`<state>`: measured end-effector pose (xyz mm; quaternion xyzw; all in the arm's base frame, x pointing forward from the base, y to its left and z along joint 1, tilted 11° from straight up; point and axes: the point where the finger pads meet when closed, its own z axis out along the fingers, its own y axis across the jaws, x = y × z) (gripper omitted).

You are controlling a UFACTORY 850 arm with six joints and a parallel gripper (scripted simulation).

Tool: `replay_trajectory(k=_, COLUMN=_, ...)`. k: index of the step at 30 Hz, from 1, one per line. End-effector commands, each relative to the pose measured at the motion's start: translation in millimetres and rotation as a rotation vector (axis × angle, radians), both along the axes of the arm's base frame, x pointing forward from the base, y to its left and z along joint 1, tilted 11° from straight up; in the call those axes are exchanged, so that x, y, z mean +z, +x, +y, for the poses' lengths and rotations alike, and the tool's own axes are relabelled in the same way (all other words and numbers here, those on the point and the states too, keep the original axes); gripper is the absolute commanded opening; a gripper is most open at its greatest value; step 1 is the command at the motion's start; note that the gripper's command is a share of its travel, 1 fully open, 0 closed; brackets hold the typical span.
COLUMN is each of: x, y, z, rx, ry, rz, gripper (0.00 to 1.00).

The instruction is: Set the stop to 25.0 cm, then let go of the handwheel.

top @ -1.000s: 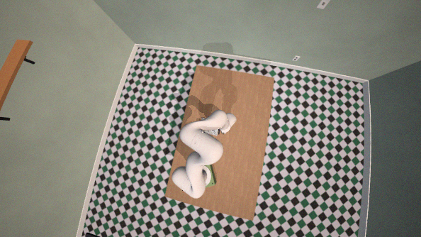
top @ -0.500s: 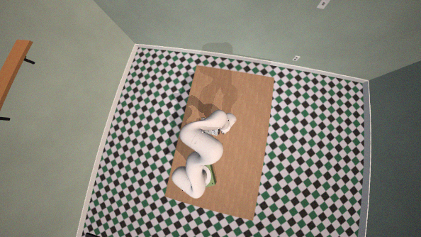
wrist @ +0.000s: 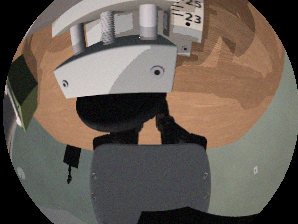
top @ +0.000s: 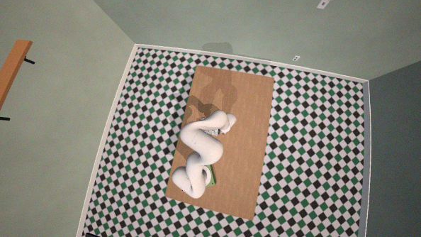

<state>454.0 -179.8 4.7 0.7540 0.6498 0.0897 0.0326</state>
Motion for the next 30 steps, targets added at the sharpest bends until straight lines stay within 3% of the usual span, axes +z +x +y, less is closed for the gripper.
replay_trajectory(k=1, x=0, y=0, z=0, rx=0.0, ry=-0.001, rz=0.0, gripper=0.06)
replay_trajectory(k=30, x=-13, y=-7, z=2, rx=0.0, ry=-0.001, rz=0.0, gripper=0.06)
